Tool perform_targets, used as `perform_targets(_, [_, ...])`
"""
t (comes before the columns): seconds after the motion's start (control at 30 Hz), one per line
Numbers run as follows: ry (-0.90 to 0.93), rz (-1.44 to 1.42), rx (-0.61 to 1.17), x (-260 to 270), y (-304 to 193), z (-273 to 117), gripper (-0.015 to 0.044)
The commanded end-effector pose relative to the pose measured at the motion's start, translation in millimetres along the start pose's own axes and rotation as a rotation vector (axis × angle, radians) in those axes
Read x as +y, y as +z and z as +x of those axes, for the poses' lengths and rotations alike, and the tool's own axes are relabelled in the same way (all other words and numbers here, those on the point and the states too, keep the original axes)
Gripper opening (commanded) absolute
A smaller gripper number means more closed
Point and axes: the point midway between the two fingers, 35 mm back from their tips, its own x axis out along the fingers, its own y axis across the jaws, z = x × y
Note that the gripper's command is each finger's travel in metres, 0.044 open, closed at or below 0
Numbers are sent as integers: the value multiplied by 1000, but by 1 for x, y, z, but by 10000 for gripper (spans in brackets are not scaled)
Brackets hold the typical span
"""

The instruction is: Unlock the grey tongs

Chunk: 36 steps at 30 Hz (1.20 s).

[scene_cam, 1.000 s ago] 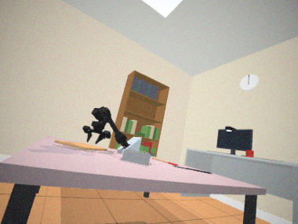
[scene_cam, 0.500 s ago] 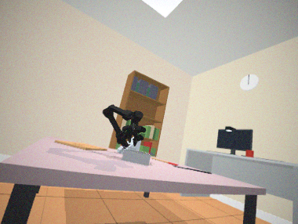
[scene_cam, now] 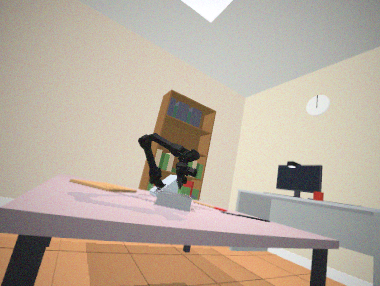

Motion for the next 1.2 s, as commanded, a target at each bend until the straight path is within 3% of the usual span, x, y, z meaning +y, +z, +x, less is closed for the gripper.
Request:
perform_targets(0.0, [-37, -132, 34, 14, 6, -5, 260])
perform_targets(0.5, [-32, -130, 36, 15, 10, -3, 260])
perform_targets(1.17, [-23, -128, 30, 15, 13, 29, 260])
